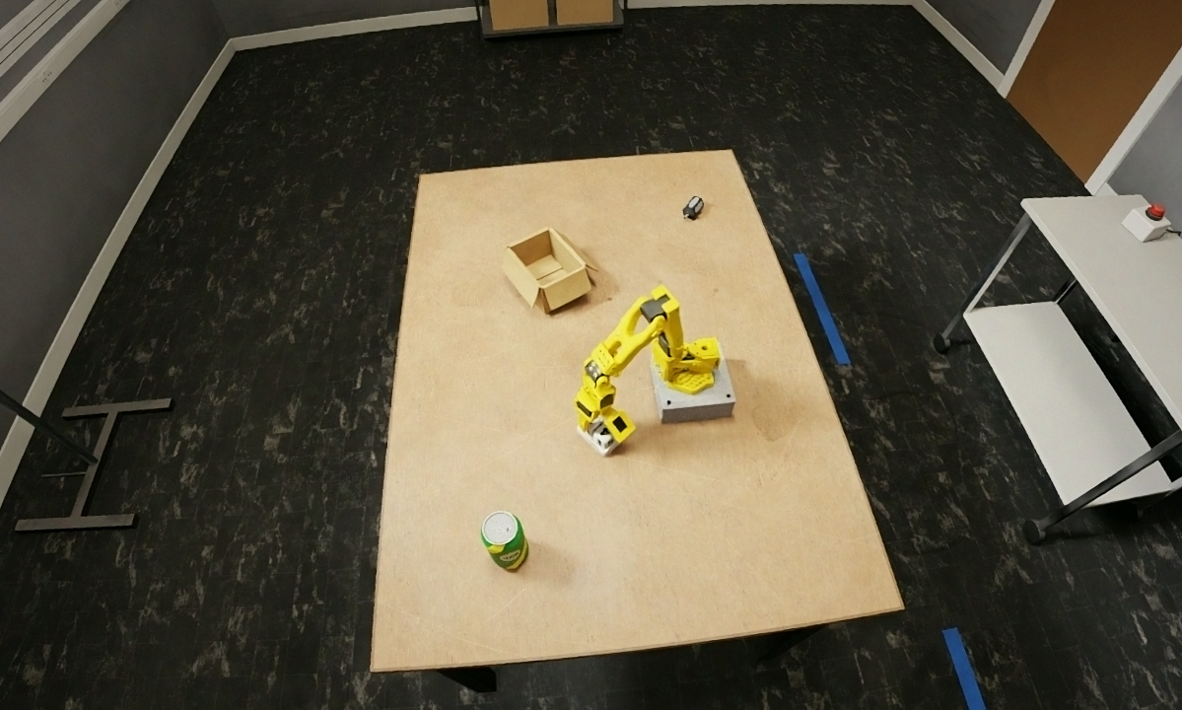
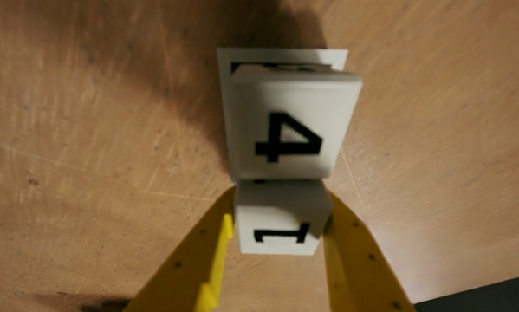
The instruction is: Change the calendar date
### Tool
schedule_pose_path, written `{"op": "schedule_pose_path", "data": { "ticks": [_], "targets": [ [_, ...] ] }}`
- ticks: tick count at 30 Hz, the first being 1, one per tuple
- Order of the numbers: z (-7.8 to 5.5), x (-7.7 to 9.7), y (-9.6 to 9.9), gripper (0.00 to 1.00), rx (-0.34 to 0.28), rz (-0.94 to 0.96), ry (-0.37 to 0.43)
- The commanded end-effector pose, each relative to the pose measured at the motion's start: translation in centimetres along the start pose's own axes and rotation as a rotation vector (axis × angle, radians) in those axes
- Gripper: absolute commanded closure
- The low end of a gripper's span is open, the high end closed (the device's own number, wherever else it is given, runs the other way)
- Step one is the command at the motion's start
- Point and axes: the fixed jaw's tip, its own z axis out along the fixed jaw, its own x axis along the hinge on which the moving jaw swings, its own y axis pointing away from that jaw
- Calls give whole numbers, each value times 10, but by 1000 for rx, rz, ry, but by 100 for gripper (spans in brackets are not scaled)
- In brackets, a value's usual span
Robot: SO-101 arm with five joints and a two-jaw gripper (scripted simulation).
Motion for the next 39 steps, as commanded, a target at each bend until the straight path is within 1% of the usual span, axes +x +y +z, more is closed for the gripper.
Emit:
{"op": "schedule_pose_path", "data": {
  "ticks": [1,9,16,19,24,26,39],
  "targets": [
    [4,-4,5,100,-25,-3,-8],
    [8,-4,5,100,-25,-3,-8],
    [8,-4,5,100,-25,-3,-8],
    [8,-4,5,96,-25,-3,-8],
    [8,-4,5,85,-25,-3,-8],
    [8,-4,5,83,-25,-3,-8],
    [8,-4,5,79,-25,-3,-8]
  ]
}}
